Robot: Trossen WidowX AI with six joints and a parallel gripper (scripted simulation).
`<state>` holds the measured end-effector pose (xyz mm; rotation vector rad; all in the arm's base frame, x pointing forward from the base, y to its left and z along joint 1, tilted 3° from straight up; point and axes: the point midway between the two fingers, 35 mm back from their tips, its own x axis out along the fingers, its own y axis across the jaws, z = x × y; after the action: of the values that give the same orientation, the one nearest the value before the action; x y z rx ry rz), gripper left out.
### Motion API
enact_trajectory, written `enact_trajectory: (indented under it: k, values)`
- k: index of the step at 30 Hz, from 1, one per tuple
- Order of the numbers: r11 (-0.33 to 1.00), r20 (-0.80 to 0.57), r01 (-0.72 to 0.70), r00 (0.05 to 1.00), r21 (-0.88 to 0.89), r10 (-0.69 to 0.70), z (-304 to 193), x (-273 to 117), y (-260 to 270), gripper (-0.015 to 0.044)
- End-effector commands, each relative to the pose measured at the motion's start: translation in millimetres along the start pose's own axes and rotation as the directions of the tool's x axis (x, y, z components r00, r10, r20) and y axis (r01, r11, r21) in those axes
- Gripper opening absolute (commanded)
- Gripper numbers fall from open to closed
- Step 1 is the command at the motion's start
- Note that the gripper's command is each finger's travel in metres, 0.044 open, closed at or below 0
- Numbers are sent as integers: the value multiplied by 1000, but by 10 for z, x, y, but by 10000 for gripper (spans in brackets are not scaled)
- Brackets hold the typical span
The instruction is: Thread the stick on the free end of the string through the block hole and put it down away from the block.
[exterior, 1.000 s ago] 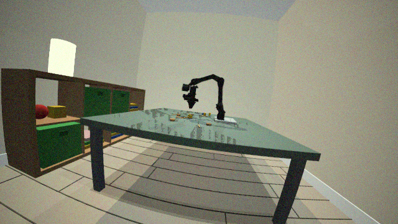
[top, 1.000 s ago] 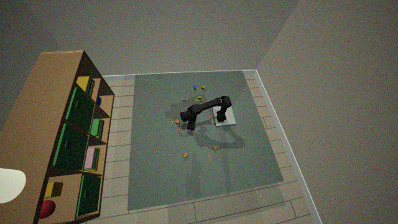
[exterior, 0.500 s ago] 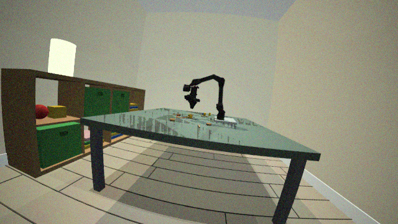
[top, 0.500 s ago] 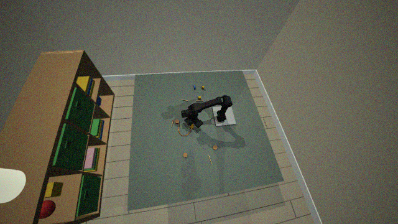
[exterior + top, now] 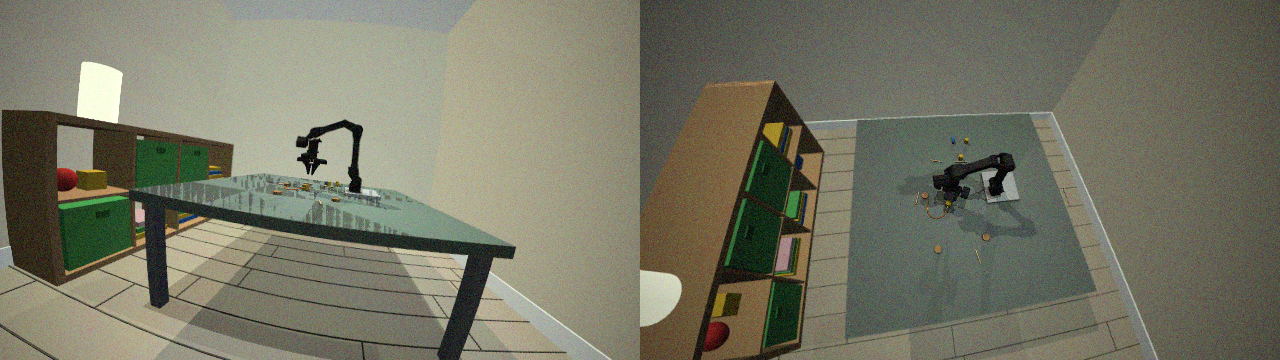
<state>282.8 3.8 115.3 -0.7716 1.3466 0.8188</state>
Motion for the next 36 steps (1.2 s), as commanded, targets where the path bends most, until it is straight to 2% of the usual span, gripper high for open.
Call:
enact_trajectory:
  k: [1, 36]
  values:
    - [1000, -3, 2, 1000, -7, -2, -5, 33, -5, 122]
    - [1000, -3, 2, 1000, -7, -2, 1, 610, -19, 122]
